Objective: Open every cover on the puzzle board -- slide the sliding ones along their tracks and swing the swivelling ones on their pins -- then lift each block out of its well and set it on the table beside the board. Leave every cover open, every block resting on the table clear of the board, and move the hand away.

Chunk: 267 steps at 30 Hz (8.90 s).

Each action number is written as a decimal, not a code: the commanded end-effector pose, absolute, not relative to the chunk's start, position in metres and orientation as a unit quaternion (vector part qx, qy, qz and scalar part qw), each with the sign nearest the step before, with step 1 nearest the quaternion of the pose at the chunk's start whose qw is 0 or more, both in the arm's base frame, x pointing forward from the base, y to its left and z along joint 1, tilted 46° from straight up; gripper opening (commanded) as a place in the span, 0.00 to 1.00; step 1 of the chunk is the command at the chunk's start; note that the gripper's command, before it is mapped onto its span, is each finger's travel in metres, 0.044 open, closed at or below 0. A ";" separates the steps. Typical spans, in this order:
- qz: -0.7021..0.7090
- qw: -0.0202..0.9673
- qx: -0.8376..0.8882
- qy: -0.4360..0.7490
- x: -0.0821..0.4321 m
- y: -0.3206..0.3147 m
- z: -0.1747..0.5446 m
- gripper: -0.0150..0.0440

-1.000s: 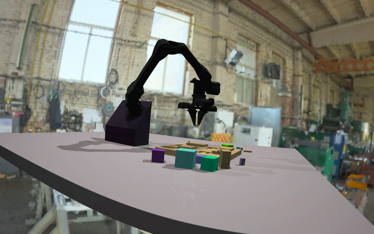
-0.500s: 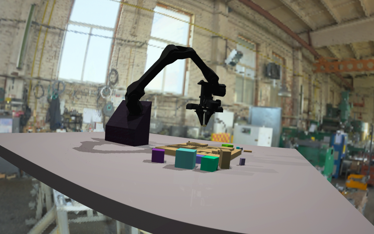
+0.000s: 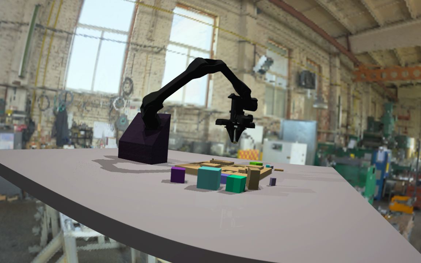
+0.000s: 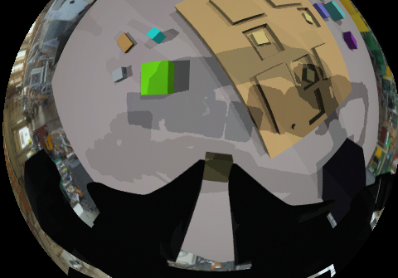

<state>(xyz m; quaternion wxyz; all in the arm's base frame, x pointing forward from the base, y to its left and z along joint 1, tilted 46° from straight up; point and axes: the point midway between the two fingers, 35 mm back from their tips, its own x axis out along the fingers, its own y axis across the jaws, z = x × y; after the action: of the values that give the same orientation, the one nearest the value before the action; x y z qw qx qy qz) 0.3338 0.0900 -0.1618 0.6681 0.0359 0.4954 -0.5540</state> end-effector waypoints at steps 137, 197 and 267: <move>-0.317 0.632 -0.222 0.672 0.334 0.011 -0.118 0.25; 0.501 0.024 -0.666 0.552 0.286 -0.075 -0.065 0.25; 0.362 0.175 -0.642 0.653 0.293 -0.087 -0.087 0.43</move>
<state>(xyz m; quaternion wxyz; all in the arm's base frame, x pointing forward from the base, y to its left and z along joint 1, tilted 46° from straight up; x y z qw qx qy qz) 0.2886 -0.0953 -0.0943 0.1702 -0.6392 0.6567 0.3623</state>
